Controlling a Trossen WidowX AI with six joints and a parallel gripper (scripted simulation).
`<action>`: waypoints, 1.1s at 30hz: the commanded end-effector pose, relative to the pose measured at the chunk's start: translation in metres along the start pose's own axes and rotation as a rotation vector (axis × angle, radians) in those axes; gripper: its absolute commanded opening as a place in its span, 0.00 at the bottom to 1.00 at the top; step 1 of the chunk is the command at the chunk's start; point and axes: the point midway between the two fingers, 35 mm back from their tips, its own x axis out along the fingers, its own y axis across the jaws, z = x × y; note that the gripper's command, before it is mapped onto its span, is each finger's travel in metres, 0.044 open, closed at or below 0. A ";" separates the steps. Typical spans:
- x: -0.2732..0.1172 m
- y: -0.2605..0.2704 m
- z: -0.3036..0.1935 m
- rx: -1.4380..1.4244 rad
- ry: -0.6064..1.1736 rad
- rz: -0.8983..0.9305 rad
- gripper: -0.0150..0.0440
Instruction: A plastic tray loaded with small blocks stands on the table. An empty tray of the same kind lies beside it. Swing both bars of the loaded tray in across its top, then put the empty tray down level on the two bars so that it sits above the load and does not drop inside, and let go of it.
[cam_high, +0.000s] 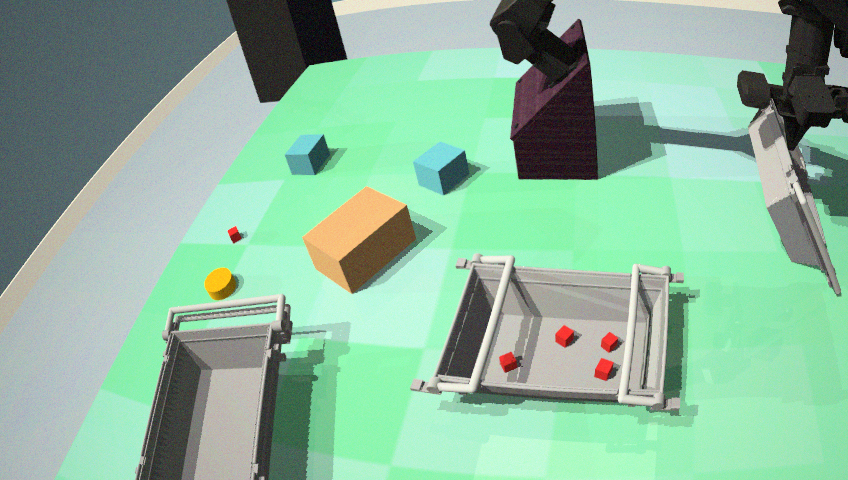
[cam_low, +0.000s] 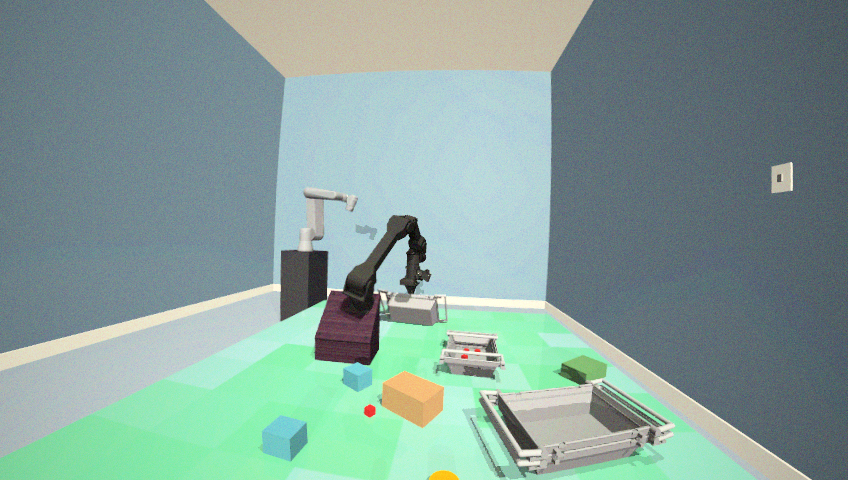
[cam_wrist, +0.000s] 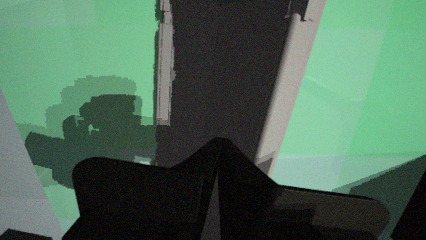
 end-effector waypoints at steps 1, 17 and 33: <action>-0.002 -0.006 0.001 -0.003 -0.004 0.003 0.25; -0.002 -0.025 0.001 -0.003 -0.004 0.001 0.25; -0.034 -0.035 0.000 -0.004 -0.003 0.001 0.25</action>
